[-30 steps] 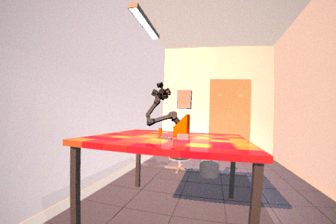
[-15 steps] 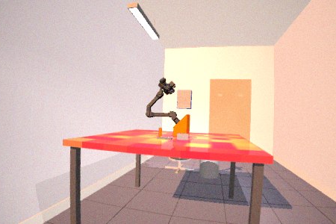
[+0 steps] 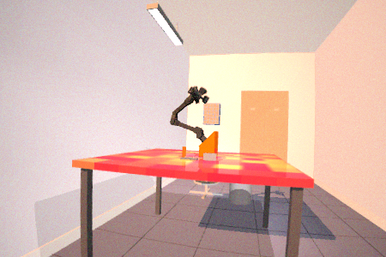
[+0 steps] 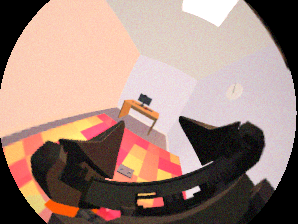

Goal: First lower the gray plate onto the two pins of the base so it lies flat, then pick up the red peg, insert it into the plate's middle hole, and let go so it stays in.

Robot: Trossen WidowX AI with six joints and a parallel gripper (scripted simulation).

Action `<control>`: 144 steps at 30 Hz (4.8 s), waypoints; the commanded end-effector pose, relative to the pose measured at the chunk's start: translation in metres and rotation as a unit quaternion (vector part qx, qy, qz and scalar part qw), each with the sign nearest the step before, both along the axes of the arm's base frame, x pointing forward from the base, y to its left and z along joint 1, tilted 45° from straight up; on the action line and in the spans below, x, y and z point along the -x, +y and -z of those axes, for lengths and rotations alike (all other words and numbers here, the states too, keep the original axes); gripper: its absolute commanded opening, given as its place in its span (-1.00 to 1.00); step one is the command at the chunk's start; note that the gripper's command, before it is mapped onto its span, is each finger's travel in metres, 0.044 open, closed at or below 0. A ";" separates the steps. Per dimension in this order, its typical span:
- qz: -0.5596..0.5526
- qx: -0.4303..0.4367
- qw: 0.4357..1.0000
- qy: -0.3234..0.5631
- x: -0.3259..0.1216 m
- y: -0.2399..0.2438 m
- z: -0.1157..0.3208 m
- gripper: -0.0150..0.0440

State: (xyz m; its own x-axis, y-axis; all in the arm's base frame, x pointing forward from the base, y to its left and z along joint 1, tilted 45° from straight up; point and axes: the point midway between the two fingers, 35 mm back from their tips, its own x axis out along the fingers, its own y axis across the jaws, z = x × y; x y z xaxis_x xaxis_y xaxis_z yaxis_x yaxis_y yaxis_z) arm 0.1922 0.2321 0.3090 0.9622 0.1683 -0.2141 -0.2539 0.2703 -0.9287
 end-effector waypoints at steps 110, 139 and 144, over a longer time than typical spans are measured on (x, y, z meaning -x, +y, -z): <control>0.808 -0.499 0.277 -0.146 -0.164 -0.251 0.416 1.00; 0.808 -0.498 0.277 -0.147 -0.160 -0.269 0.433 0.06; 0.808 -0.498 0.277 -0.147 -0.160 -0.269 0.433 -0.05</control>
State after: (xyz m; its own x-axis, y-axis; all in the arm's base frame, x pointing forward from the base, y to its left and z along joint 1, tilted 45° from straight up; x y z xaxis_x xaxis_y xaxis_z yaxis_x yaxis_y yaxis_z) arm 0.3540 -0.0358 -0.1234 -0.0941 -0.6960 -0.7119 0.9946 -0.0345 -0.0977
